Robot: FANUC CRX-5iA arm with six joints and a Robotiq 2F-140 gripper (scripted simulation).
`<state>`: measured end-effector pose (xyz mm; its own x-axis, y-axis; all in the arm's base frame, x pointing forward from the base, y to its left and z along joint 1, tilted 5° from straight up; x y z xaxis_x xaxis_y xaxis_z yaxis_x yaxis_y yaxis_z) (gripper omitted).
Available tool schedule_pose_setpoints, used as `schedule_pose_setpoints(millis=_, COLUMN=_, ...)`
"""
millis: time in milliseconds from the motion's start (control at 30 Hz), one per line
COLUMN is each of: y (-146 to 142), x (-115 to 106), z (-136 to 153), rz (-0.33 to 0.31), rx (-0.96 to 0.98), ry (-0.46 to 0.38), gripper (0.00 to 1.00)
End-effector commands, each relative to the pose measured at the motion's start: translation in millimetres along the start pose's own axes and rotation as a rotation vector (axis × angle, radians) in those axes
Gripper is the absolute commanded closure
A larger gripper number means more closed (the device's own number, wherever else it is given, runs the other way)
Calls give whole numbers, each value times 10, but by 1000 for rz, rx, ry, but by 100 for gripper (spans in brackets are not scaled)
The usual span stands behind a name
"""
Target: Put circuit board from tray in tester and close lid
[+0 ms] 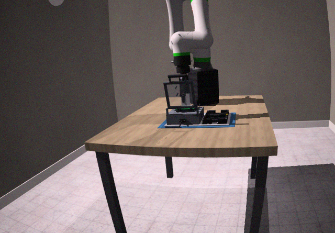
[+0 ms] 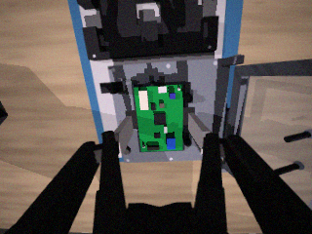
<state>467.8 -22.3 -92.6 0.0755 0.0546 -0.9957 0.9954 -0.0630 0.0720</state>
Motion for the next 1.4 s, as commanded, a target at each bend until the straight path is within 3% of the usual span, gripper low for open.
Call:
schedule_pose_setpoints(millis=0, y=2, x=-28, z=0, rz=0, rx=0, ry=0, gripper=42)
schedule_pose_setpoints(millis=600, y=1, x=-551, z=0, rz=0, rx=0, ry=0, gripper=42)
schedule_pose_setpoints(millis=1100, y=1, x=-1432, z=0, rz=0, rx=0, ry=0, gripper=42)
schedule_pose_setpoints(millis=1167, y=1, x=-1432, z=0, rz=0, rx=0, ry=0, gripper=42)
schedule_pose_setpoints(millis=1367, y=1, x=-1765, z=0, rz=0, rx=0, ry=0, gripper=42)
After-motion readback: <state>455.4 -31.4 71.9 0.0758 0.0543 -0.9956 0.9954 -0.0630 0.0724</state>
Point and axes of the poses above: the point where the finger pads meet when closed, its own x axis out along the fingers, its own y axis across the jaws, z = x × y, the point moved 2 cm from there along -x, back along the fingers, and after that the axes turned 5 degrees about x, right-handed, at the moved point
